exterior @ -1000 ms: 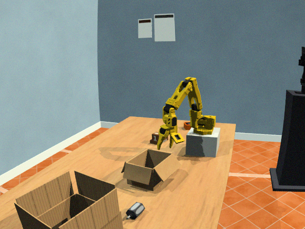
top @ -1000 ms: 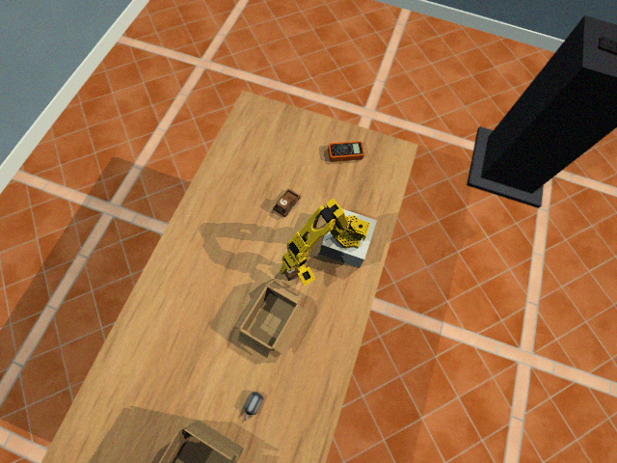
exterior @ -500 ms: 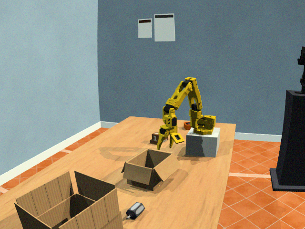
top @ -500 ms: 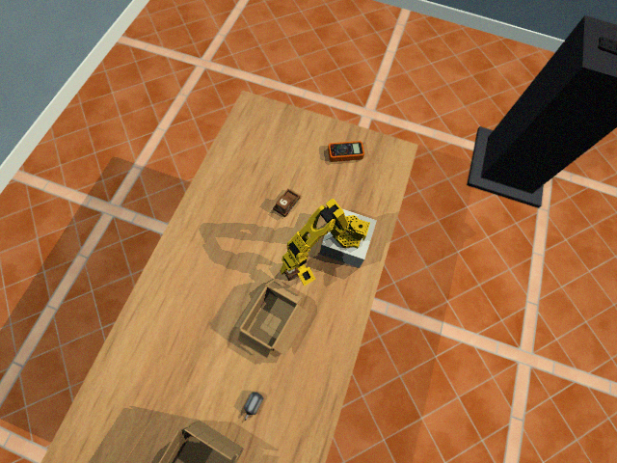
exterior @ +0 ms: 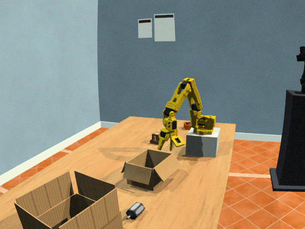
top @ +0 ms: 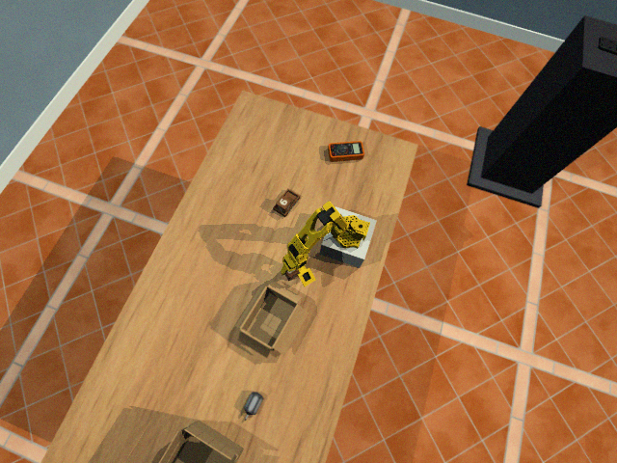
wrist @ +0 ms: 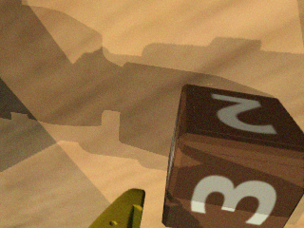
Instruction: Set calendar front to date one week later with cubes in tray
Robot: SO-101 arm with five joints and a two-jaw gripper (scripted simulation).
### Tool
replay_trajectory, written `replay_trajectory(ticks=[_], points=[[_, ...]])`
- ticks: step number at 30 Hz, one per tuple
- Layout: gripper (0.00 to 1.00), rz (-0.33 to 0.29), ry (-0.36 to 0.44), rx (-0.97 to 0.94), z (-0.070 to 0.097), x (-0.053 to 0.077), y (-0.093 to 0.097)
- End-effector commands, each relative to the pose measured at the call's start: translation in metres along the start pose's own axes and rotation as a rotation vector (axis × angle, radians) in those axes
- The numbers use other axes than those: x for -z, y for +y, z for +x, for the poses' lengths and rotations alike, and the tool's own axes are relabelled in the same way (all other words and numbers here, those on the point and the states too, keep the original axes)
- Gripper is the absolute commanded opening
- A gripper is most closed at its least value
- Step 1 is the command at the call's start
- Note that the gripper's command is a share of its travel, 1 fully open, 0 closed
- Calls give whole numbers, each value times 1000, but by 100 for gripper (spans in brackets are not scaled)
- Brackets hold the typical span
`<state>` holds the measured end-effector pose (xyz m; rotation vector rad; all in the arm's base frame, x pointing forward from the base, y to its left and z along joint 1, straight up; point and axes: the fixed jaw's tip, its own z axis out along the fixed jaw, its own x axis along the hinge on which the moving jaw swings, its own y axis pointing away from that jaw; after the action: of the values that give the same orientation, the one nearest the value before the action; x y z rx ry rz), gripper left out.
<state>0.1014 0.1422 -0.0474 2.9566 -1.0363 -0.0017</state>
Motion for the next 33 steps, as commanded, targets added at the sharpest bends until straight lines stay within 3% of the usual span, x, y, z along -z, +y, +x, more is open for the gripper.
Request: replay_trajectory(ticks=[1, 18, 33], points=[[35, -4, -1, -3, -2, -7, 1], [35, -4, -1, -3, -2, -27, 3], [35, -4, -1, -3, -2, -30, 3]])
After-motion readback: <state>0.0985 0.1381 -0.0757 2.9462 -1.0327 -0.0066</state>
